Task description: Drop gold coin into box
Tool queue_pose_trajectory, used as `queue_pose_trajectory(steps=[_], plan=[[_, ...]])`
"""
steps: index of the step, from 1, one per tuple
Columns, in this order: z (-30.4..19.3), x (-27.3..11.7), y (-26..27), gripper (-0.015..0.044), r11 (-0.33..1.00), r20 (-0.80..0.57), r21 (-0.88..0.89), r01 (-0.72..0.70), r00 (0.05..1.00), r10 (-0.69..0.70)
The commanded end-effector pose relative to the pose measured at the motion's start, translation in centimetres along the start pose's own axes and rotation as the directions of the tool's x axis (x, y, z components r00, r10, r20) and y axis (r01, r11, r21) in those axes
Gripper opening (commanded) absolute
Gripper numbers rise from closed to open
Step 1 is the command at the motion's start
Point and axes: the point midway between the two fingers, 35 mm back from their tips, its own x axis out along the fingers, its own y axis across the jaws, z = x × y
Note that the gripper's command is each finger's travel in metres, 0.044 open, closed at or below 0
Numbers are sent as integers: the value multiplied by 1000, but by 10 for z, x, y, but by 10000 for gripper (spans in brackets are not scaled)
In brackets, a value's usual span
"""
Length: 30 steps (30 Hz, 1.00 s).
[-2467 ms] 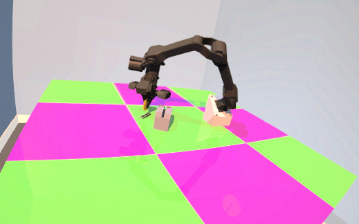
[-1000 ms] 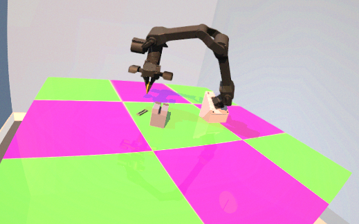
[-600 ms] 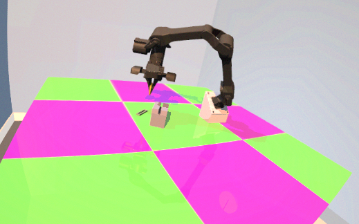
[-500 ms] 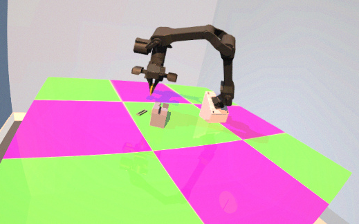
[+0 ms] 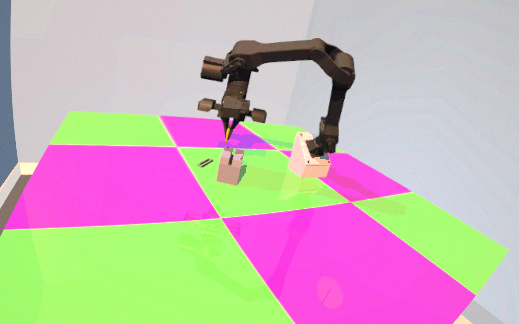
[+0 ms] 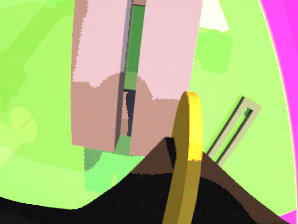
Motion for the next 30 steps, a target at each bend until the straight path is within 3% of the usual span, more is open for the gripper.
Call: queue_pose_trajectory(steps=[1,30], plan=[[8,-1,10,0,1000,4,2,5,1000,-5],[17,0,25,0,1000,1,4,-2,1000,2]])
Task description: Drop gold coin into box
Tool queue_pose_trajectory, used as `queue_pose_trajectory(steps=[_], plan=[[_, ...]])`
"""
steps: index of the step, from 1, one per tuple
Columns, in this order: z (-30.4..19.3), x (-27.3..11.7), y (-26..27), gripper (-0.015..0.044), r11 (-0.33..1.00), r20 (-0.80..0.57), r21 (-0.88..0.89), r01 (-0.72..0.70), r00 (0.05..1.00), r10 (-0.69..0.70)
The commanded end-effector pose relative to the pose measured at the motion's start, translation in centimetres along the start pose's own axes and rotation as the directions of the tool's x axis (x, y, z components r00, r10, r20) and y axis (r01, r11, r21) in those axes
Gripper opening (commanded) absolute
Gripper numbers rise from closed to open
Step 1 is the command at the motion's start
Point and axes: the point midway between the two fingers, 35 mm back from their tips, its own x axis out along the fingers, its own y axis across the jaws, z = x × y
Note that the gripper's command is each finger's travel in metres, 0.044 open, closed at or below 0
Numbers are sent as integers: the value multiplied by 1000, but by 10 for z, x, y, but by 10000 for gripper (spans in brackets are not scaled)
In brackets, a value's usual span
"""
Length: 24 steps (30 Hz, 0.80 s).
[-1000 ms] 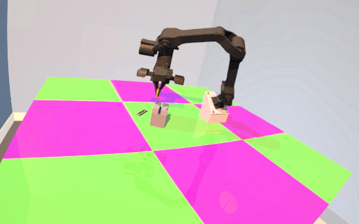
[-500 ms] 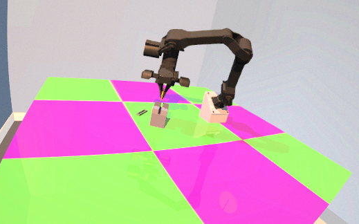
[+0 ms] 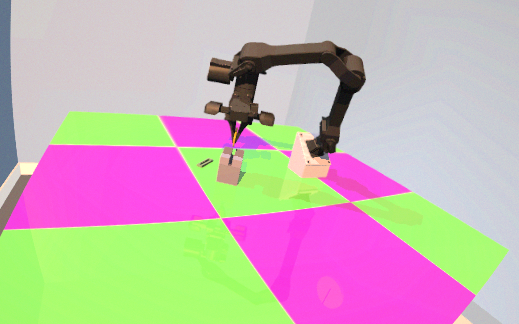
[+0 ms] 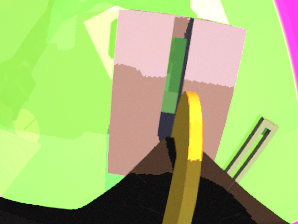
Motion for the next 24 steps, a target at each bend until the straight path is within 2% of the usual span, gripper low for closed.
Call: queue_pose_trajectory(steps=[1,24], plan=[[2,-2,4,0,1000,0,5,1,1000,-1],[3,2,3,0,1000,-1,4,-1,1000,1]])
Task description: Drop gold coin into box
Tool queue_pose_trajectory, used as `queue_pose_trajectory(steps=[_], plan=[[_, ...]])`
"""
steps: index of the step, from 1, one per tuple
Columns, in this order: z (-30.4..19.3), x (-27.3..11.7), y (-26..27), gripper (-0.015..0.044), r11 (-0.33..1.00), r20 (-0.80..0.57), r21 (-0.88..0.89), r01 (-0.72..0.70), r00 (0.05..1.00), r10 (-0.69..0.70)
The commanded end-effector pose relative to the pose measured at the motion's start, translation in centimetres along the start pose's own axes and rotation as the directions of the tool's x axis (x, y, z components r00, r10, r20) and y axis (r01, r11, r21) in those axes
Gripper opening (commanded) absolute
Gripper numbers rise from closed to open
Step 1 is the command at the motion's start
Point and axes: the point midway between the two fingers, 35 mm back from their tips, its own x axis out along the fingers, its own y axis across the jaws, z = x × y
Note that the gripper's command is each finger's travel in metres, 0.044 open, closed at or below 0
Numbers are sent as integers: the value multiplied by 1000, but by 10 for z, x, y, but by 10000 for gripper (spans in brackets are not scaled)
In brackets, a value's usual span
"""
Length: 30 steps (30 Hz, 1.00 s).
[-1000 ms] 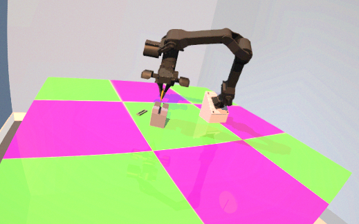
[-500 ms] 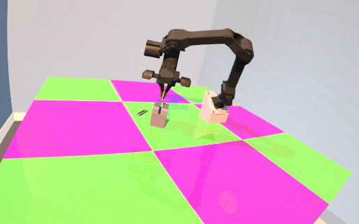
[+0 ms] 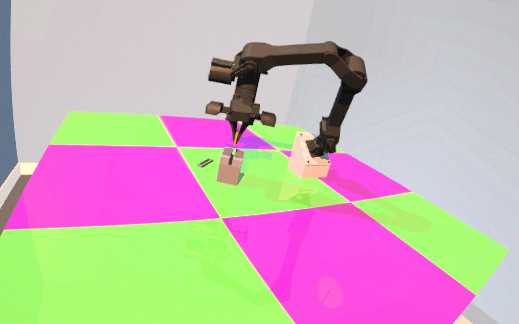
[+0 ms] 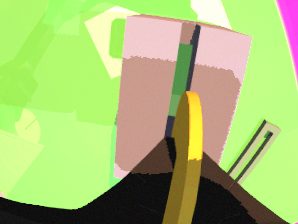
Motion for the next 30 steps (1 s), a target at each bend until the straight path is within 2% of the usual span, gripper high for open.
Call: queue_pose_trajectory(steps=[1,30], plan=[[0,3,-1,0,1000,1,2,0,1000,0],[1,19,-1,0,1000,2,7,0,1000,0]])
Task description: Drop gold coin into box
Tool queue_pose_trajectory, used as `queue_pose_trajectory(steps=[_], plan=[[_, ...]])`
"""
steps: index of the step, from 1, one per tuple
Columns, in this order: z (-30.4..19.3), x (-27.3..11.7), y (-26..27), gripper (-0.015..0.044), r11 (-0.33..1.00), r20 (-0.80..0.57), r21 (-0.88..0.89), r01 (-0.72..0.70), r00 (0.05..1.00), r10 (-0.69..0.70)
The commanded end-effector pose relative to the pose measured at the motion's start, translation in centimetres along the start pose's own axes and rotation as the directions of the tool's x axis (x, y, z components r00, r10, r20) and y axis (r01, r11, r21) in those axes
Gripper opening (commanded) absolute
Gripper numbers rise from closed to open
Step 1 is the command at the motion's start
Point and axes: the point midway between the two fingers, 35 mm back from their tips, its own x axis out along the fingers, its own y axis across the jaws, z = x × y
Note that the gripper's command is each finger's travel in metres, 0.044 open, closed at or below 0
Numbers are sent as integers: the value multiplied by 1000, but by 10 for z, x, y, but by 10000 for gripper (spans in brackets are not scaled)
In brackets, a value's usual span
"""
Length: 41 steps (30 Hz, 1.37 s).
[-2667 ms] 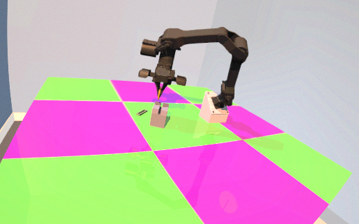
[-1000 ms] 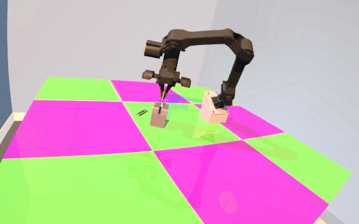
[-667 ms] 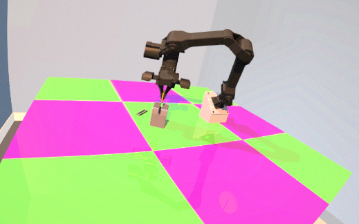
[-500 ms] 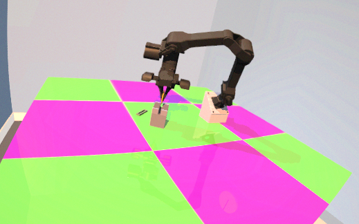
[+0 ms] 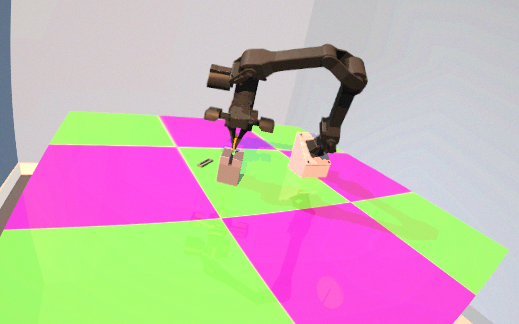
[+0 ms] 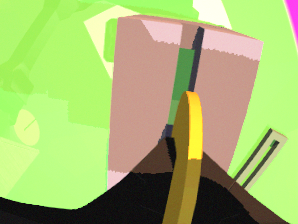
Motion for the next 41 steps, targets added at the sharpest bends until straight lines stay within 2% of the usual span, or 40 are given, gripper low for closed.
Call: queue_pose_trajectory(steps=[1,7,16,25,27,30,41], plan=[[0,3,0,0,1000,4,7,-1,1000,1],[0,1,0,157,1000,0,0,0,1000,0],[0,1,0,161,1000,0,0,0,1000,0],[0,-20,0,397,1000,-1,2,0,1000,0],[-1,-39,1,440,1000,1,5,-1,1000,1],[-1,-61,4,440,1000,3,8,-3,1000,3],[-1,-61,4,440,1000,3,8,-3,1000,3]])
